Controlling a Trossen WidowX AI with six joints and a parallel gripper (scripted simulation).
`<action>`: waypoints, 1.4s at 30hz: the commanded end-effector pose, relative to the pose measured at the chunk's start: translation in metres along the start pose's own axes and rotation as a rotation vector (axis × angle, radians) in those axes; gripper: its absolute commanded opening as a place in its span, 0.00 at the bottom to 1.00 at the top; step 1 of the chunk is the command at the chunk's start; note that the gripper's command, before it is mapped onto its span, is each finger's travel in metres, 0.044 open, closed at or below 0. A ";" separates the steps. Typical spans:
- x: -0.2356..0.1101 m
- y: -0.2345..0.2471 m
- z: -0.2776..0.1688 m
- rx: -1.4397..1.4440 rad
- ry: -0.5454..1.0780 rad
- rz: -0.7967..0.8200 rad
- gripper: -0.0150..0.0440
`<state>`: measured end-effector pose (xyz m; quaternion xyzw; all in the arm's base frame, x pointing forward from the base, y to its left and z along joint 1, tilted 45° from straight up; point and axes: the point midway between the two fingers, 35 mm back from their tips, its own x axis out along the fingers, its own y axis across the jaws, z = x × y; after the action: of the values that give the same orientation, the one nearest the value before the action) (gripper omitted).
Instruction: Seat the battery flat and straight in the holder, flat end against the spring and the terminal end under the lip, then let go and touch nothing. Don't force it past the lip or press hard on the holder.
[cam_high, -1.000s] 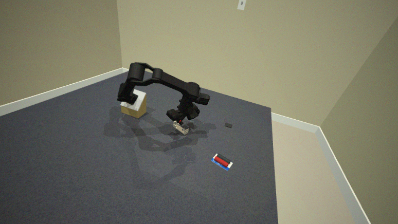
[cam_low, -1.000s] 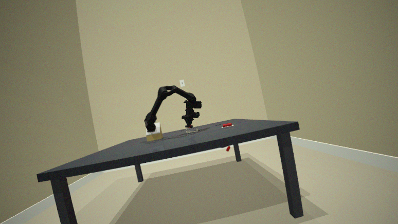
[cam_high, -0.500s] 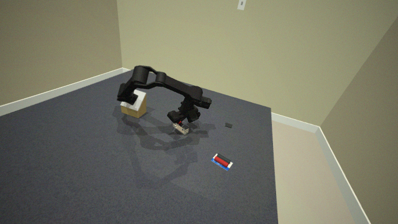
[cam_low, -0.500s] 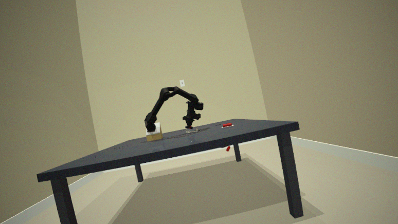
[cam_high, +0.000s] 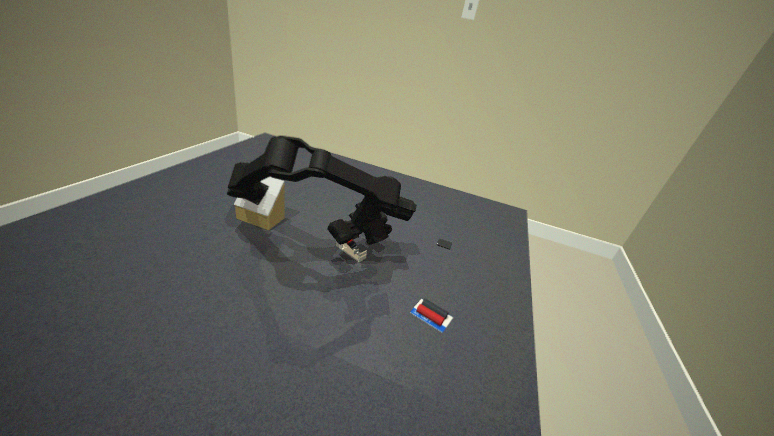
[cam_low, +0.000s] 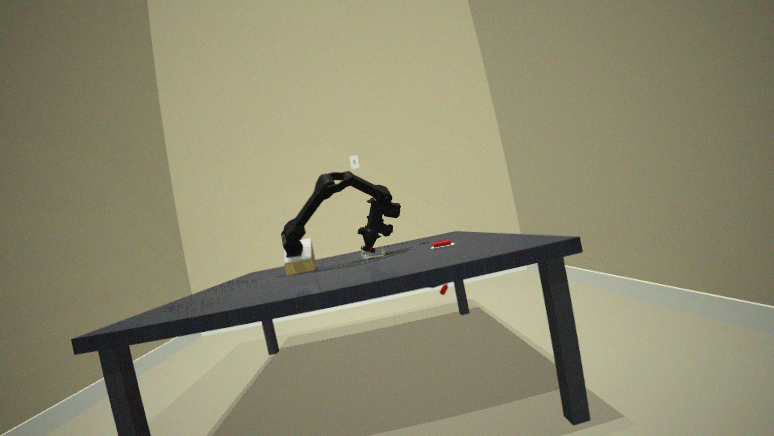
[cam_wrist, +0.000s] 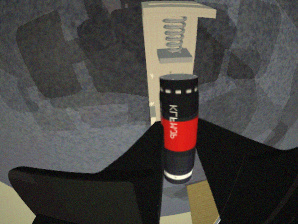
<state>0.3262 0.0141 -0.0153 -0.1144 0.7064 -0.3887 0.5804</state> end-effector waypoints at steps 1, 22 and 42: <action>0.000 0.001 0.004 0.000 0.034 0.006 0.36; 0.003 0.000 0.012 -0.001 0.111 -0.002 0.36; 0.000 0.000 0.022 -0.002 0.115 -0.010 0.36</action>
<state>0.3405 0.0055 -0.0176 -0.0961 0.7415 -0.3971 0.5323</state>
